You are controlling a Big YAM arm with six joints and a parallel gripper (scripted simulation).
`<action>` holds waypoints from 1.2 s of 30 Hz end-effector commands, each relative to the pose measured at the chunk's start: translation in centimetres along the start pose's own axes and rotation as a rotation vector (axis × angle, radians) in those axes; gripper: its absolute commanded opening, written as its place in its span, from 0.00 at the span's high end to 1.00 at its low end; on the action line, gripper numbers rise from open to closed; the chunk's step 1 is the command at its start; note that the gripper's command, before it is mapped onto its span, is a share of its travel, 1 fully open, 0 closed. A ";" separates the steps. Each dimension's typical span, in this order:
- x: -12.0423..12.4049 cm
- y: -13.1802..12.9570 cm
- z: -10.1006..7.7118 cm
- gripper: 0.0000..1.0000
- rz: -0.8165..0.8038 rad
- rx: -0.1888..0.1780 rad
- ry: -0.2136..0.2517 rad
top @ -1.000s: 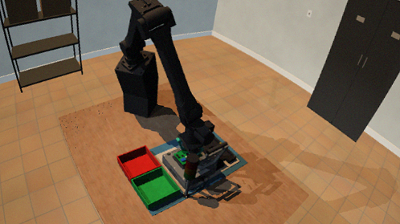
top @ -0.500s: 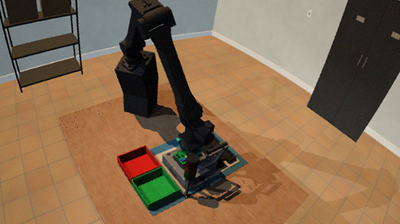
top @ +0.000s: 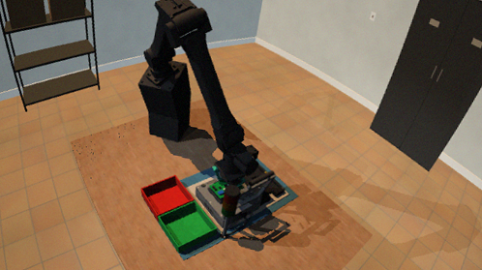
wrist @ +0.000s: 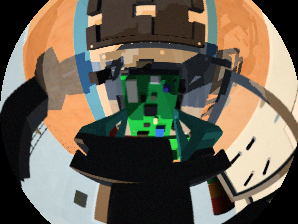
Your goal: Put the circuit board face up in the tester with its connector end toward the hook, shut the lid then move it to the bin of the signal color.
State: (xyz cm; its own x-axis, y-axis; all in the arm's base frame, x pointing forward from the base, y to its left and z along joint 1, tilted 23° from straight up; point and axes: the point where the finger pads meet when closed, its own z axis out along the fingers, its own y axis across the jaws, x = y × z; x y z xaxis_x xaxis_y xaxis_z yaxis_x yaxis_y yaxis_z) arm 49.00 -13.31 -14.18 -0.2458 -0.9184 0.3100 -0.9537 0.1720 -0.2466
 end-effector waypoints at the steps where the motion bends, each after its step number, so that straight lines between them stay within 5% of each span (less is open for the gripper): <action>1: 0.6 0.1 0.5 0.28 0.005 0.000 -0.001; 36: 0.5 0.2 0.5 0.28 0.005 0.000 -0.001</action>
State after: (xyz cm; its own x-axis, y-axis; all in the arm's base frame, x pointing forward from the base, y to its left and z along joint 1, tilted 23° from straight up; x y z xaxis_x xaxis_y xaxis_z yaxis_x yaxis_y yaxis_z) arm 48.88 -13.29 -14.31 -0.2457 -0.9184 0.3100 -0.9538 0.1719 -0.2465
